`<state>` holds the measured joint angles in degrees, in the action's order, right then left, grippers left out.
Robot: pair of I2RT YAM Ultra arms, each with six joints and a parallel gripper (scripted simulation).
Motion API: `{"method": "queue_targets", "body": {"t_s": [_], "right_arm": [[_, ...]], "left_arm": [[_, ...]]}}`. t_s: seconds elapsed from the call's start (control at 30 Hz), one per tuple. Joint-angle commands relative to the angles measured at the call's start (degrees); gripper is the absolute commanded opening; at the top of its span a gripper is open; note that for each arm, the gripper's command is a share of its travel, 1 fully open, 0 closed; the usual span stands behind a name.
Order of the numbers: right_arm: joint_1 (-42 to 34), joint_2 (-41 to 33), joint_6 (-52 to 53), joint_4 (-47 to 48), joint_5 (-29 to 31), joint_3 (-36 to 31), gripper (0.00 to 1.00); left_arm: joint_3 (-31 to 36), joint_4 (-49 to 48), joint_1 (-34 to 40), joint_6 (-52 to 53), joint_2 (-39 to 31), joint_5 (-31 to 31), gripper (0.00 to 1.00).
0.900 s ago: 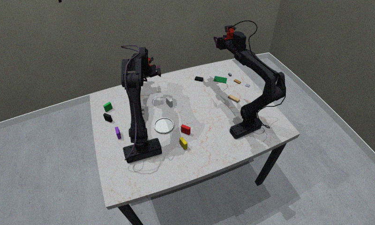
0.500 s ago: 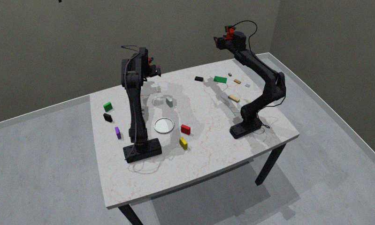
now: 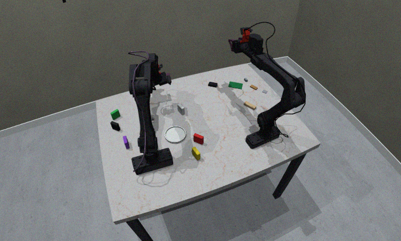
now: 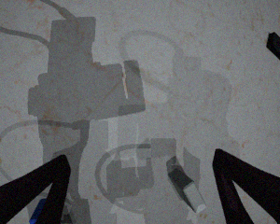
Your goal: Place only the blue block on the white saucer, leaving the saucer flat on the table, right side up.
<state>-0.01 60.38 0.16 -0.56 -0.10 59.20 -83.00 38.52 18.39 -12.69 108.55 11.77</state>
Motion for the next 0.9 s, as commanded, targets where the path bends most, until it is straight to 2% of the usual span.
{"method": "queue_targets", "body": {"t_s": [0.0, 0.13, 0.2, 0.6, 0.7, 0.77, 0.87], "right_arm": [[0.0, -0.2, -0.1, 0.3, 0.0, 0.4, 0.68], [0.0, -0.2, -0.1, 0.3, 0.0, 0.4, 0.68], [0.0, -0.2, -0.1, 0.3, 0.0, 0.4, 0.68], [0.0, -0.2, -0.1, 0.3, 0.0, 0.4, 0.68], [0.0, -0.2, -0.1, 0.3, 0.0, 0.4, 0.68], [0.0, -0.2, -0.1, 0.3, 0.0, 0.4, 0.68], [0.0, -0.2, -0.1, 0.3, 0.0, 0.4, 0.68]], "left_arm": [[5.2, -2.1, -1.4, -3.1, -6.2, -3.1, 1.0], [15.6, -2.9, -2.8, -6.2, -14.5, -6.7, 1.0], [15.6, -2.9, -2.8, -6.2, -14.5, -6.7, 1.0], [42.0, 4.2, -11.2, -11.0, -42.8, -16.0, 1.0], [46.5, 7.3, -15.5, -9.3, -50.0, -16.9, 1.0], [46.5, 7.3, -15.5, -9.3, -50.0, -16.9, 1.0], [49.7, 11.0, -21.7, -6.0, -57.6, -15.7, 1.0]]}}
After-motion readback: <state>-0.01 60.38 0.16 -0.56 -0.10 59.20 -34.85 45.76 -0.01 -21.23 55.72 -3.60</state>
